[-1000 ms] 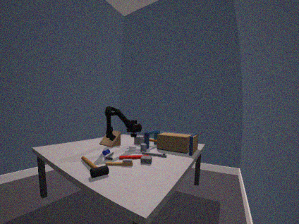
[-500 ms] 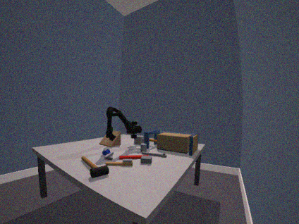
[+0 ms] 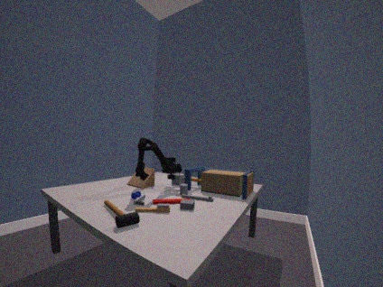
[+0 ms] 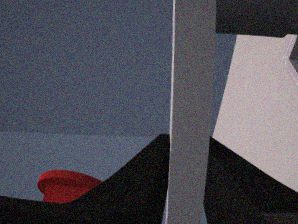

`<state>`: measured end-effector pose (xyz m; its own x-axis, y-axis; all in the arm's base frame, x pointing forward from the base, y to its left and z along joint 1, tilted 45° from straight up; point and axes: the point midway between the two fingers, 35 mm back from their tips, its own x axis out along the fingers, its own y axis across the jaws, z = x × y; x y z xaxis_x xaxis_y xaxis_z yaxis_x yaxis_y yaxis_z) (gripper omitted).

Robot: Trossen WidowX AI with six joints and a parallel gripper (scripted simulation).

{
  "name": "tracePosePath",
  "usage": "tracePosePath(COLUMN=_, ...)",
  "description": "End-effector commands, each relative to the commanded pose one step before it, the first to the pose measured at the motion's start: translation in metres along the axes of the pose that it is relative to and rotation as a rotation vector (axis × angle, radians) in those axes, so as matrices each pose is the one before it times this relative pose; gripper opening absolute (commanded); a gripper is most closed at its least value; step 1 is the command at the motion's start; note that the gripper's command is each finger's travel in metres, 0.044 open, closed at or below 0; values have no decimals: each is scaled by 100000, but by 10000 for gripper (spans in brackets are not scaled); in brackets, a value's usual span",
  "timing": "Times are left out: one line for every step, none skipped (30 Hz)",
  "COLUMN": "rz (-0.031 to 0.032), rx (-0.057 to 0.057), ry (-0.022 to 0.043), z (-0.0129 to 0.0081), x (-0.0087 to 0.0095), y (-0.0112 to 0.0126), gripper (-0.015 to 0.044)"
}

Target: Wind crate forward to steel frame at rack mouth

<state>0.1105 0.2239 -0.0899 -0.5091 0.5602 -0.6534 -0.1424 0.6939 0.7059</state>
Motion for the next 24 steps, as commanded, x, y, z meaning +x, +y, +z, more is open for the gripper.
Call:
tracePosePath(rz=965, rx=-766, ry=150, z=-22, x=35, y=28, gripper=0)
tracePosePath(rz=0, rx=0, ry=0, z=0, x=0, y=0, gripper=0)
tracePosePath(rz=0, rx=-1, ry=-1, z=-4, x=-9, y=-3, gripper=0)
tracePosePath(rz=-1, rx=-1, ry=-1, z=-4, x=-10, y=-3, gripper=0)
tracePosePath(rz=-3, rx=-2, ry=-3, z=-12, x=-29, y=-10, gripper=0)
tracePosePath(rz=-5, rx=-3, ry=-5, z=-20, x=-49, y=-17, gripper=0)
tracePosePath(rz=-6, rx=-4, ry=-5, z=-25, x=-59, y=-21, gripper=0)
tracePosePath(rz=-6, rx=-2, ry=-14, z=-26, x=-58, y=-20, gripper=0)
tracePosePath(rz=-5, rx=-2, ry=-14, z=-26, x=-58, y=-20, gripper=0)
tracePosePath(rz=-5, rx=-2, ry=-14, z=-26, x=-58, y=-20, gripper=0)
tracePosePath(rz=-4, rx=-2, ry=-13, z=-26, x=-58, y=-20, gripper=0)
tracePosePath(rz=-6, rx=-1, ry=2, z=-24, x=-56, y=-28, gripper=0)
tracePosePath(rz=-5, rx=-1, ry=2, z=-25, x=-56, y=-28, gripper=0)
tracePosePath(rz=-5, rx=-1, ry=3, z=-25, x=-56, y=-28, gripper=0)
tracePosePath(rz=-4, rx=-1, ry=3, z=-25, x=-56, y=-28, gripper=0)
tracePosePath(rz=-6, rx=-1, ry=18, z=-22, x=-53, y=-34, gripper=0)
tracePosePath(rz=-5, rx=-1, ry=18, z=-22, x=-53, y=-34, gripper=0)
tracePosePath(rz=-4, rx=-1, ry=19, z=-22, x=-53, y=-34, gripper=0)
tracePosePath(rz=-3, rx=-1, ry=19, z=-22, x=-53, y=-33, gripper=0)
tracePosePath(rz=-5, rx=1, ry=23, z=-18, x=-47, y=-40, gripper=0)
tracePosePath(rz=-4, rx=0, ry=24, z=-18, x=-47, y=-40, gripper=0)
tracePosePath(rz=-3, rx=0, ry=24, z=-19, x=-47, y=-39, gripper=0)
tracePosePath(rz=-2, rx=0, ry=24, z=-19, x=-47, y=-39, gripper=0)
tracePosePath(rz=-4, rx=1, ry=26, z=-15, x=-41, y=-50, gripper=0)
